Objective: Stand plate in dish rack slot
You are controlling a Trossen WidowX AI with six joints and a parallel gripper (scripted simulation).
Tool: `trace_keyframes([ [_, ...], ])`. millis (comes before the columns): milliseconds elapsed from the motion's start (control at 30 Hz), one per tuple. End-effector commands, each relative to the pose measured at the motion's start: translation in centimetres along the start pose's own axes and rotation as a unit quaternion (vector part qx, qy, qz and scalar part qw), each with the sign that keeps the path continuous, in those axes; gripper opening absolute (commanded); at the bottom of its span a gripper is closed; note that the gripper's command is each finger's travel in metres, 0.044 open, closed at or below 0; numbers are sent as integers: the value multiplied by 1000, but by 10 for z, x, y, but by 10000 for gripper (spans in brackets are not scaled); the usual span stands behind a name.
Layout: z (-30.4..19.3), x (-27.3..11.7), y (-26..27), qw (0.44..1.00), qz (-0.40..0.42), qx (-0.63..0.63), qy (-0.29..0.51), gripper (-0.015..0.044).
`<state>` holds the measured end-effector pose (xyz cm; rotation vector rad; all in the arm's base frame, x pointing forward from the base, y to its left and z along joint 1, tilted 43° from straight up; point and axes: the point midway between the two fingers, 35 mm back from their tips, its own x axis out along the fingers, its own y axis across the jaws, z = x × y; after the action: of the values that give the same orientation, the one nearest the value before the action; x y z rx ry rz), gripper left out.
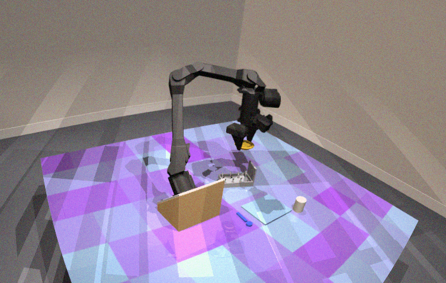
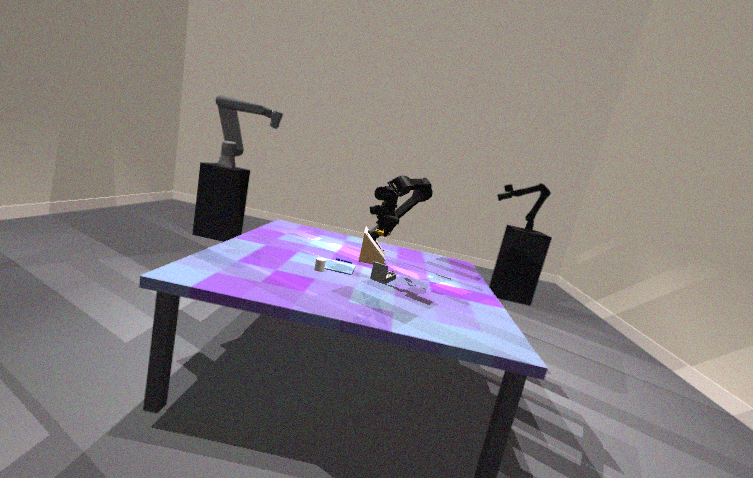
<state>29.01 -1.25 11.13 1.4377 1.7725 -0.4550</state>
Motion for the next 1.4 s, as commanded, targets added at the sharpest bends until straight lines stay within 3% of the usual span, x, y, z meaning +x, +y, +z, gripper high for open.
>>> trace_keyframes([
  [0, -19, 2, -1, 998, -1, 66, 4, 0],
  [600, -94, 9, -18, 936, -6, 351, 14, 0],
  [833, -94, 11, -19, 937, -9, 348, 7, 0],
  [1367, -65, 64, -34, 960, -55, 211, -175, 0],
])
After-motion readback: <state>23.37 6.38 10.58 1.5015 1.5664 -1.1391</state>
